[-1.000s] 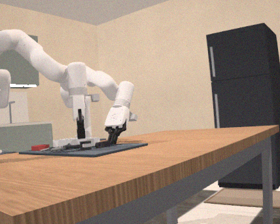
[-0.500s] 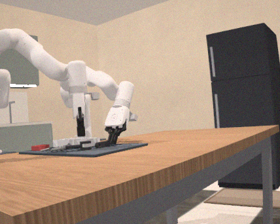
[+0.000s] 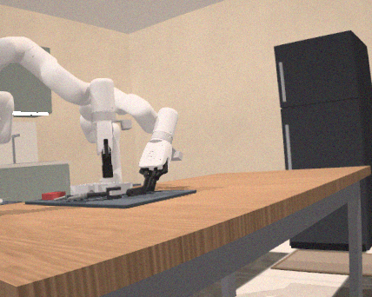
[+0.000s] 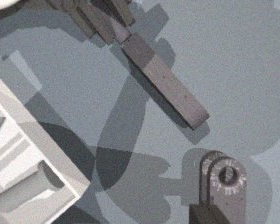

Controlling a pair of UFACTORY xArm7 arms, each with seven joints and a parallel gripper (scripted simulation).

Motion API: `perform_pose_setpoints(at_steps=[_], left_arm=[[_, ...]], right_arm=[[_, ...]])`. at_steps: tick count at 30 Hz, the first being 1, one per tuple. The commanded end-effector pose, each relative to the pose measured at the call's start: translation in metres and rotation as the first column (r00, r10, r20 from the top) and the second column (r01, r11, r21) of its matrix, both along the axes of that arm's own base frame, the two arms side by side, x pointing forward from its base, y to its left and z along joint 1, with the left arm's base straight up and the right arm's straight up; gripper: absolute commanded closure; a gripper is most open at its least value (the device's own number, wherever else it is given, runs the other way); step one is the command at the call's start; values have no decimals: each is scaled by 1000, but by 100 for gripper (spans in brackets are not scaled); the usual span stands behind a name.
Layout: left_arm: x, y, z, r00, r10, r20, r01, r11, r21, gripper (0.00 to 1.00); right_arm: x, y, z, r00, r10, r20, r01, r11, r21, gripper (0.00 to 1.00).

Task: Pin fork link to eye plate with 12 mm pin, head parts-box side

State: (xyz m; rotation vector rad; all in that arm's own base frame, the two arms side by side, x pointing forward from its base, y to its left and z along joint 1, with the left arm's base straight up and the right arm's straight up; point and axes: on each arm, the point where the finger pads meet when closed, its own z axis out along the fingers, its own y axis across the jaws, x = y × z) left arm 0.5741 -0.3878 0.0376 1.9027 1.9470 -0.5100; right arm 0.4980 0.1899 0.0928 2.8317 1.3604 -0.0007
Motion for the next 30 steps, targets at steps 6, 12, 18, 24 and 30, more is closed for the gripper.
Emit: perform_pose_setpoints(at_steps=[6,12,18,24,30], left_arm=[[1,0,3,1000,0,4,0,1000,-2,100],[1,0,3,1000,0,4,0,1000,-2,100],[1,0,3,1000,0,4,0,1000,-2,100],[1,0,3,1000,0,4,0,1000,-2,100],[1,0,3,1000,0,4,0,1000,-2,100]], right_arm=[[0,2,4,1000,0,5,0,1000,2,100],[0,2,4,1000,0,5,0,1000,2,100],[0,2,4,1000,0,5,0,1000,2,100],[0,2,2,1000,0,5,0,1000,2,100],[0,2,0,1000,0,5,0,1000,2,100]])
